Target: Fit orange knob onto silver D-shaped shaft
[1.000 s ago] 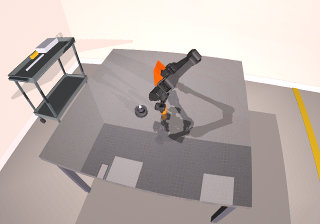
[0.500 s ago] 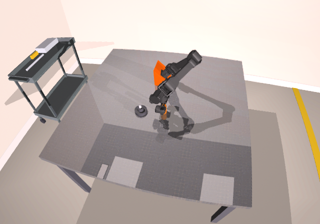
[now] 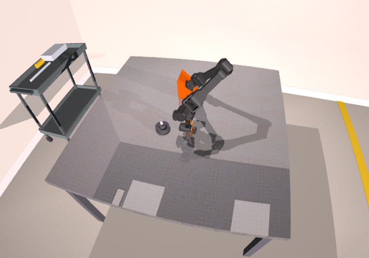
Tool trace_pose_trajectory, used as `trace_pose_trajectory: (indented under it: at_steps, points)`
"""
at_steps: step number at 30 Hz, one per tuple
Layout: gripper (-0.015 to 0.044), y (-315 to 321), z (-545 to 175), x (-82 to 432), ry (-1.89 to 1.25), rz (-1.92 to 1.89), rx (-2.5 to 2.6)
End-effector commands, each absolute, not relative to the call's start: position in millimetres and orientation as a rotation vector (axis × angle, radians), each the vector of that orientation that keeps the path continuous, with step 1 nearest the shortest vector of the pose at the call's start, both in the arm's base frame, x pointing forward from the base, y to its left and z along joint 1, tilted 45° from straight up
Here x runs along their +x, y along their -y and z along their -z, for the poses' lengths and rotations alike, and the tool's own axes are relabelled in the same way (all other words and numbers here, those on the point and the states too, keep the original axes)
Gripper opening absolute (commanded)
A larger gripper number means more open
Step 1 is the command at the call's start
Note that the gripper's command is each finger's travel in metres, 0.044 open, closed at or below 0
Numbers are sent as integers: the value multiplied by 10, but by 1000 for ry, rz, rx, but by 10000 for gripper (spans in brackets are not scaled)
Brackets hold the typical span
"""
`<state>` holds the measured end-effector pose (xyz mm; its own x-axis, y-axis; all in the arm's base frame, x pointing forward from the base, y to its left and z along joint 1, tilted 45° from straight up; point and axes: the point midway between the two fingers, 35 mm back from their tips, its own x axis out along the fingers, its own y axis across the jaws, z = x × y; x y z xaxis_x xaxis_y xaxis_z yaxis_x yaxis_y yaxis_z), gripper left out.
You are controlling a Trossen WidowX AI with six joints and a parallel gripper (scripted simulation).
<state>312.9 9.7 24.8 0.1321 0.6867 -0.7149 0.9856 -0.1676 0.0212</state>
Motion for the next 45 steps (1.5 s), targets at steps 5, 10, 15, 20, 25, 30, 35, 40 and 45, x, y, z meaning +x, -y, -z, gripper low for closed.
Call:
trace_pose_trajectory:
  at_steps: [5,10,15,20,25,30,35,40,45]
  points:
    - [157,-101,-248,3133,-1603,785,1922]
    - [85,-95,-254,3134,-1603,785,1922]
    - [0,63,-413,3161,-1599,790,1919]
    - [0,244,-612,3168,-1596,793,1917]
    - [0,418,-823,3148,-1596,795,1916]
    - [0,581,-1044,3102,-1597,795,1916]
    - [0,731,-1275,3031,-1601,792,1918]
    - [0,771,-1341,3006,-1601,790,1920]
    - [0,774,-1355,2982,-1556,775,1949]
